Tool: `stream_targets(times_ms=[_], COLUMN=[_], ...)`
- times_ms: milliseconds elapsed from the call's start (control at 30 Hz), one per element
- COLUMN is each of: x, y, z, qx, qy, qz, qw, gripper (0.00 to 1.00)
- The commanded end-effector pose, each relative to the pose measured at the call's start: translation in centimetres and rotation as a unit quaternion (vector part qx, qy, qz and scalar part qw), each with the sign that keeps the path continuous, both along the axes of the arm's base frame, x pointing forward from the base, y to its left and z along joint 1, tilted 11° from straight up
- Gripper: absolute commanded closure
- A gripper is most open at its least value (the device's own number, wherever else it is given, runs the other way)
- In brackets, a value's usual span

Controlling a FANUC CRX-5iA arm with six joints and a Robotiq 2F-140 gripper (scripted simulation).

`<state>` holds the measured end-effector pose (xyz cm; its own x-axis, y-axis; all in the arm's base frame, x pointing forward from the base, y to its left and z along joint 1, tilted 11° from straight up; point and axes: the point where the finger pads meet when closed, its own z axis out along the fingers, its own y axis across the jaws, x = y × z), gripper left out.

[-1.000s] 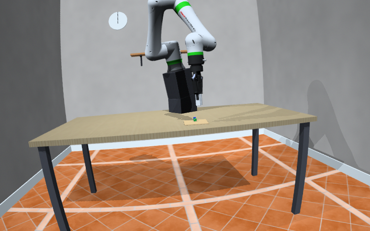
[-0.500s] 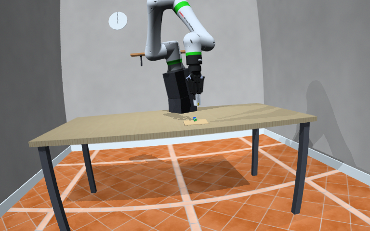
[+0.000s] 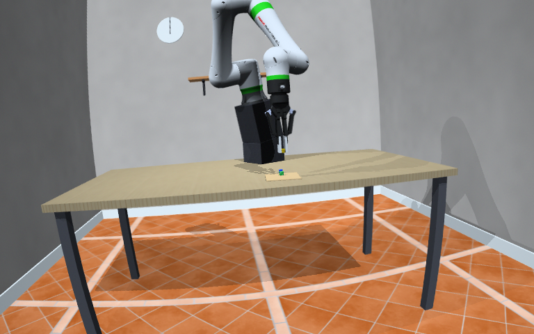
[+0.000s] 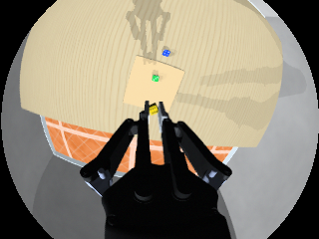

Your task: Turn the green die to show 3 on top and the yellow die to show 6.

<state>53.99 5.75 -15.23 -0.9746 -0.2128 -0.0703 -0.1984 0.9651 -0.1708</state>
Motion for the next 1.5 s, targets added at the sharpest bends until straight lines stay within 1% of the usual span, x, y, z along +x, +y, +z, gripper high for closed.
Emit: stream_targets(times_ms=[0,667,800,967,1167,1233,1467], x=[0.0,0.0,0.1,0.2,0.5,0.5,0.9], y=[-0.1,-0.1,-0.1,-0.4,-0.8,-0.8,-1.3], z=[0.0,0.0,-0.3,-1.6,-4.3,-4.3,-7.5], qx=[-0.001,-0.001,-0.001,-0.001,-0.001,-0.001,-0.001], qy=[-0.006,-0.007,-0.007,-0.007,-0.007,-0.007,-0.007], qz=[-0.019,-0.023,-0.023,-0.023,-0.023,-0.023,-0.023], qw=[1.0,1.0,1.0,1.0,1.0,1.0,1.0], gripper=[0.93,0.93,0.93,0.93,0.93,0.93,0.93])
